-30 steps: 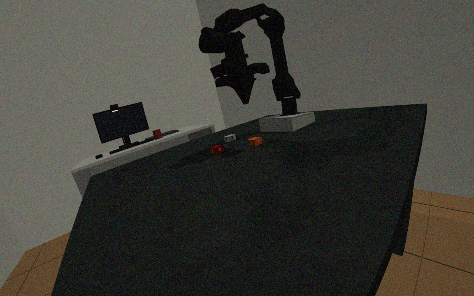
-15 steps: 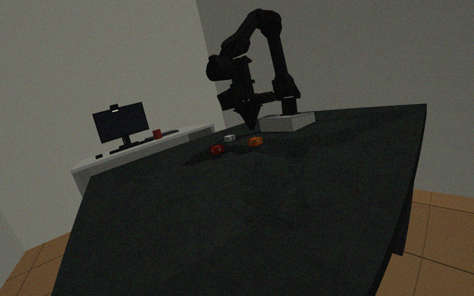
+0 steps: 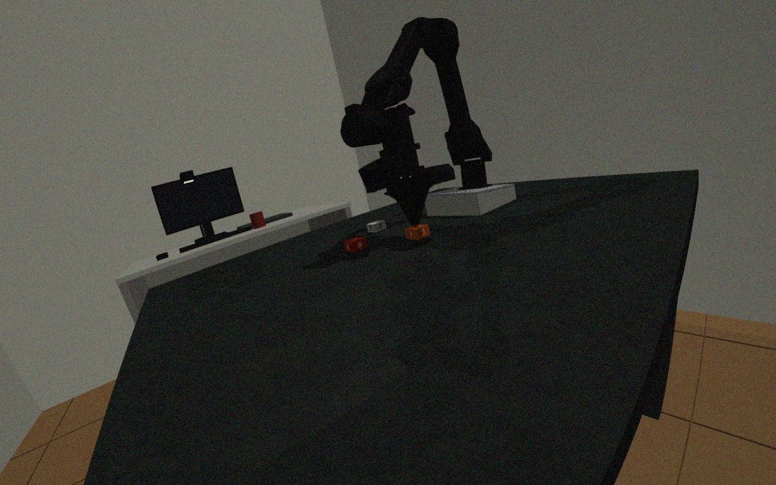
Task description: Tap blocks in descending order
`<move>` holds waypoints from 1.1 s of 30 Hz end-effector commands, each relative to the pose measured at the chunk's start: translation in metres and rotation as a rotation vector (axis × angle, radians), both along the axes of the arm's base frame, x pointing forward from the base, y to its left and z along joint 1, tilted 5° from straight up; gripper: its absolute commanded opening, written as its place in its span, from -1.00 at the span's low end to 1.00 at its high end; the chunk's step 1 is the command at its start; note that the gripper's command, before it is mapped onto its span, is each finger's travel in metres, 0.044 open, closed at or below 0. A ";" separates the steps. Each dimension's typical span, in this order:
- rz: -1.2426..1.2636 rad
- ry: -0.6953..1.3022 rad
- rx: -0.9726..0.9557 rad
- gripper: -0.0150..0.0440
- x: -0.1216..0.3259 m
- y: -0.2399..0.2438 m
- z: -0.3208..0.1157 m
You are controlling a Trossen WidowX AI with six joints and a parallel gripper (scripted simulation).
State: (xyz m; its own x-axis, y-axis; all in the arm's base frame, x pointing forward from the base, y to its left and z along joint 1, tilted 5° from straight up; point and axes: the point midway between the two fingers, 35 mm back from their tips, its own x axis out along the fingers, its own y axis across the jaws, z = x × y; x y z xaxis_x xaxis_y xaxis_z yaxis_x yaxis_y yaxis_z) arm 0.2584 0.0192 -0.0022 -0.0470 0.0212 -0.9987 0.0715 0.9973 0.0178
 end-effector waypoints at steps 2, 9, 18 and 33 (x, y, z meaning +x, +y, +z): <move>-0.006 0.011 0.004 -0.42 -0.003 0.001 -0.008; -0.003 0.007 0.002 -0.42 -0.001 0.000 0.009; -0.006 0.009 0.005 -0.07 0.011 0.033 0.041; -0.005 0.011 0.016 0.86 0.006 0.160 0.109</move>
State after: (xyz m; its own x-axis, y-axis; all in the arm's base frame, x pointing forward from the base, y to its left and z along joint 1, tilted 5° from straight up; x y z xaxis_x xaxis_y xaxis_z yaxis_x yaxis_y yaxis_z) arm 0.2644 0.1782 0.1066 -0.0476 0.0411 -0.9980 0.0572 0.9976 0.0384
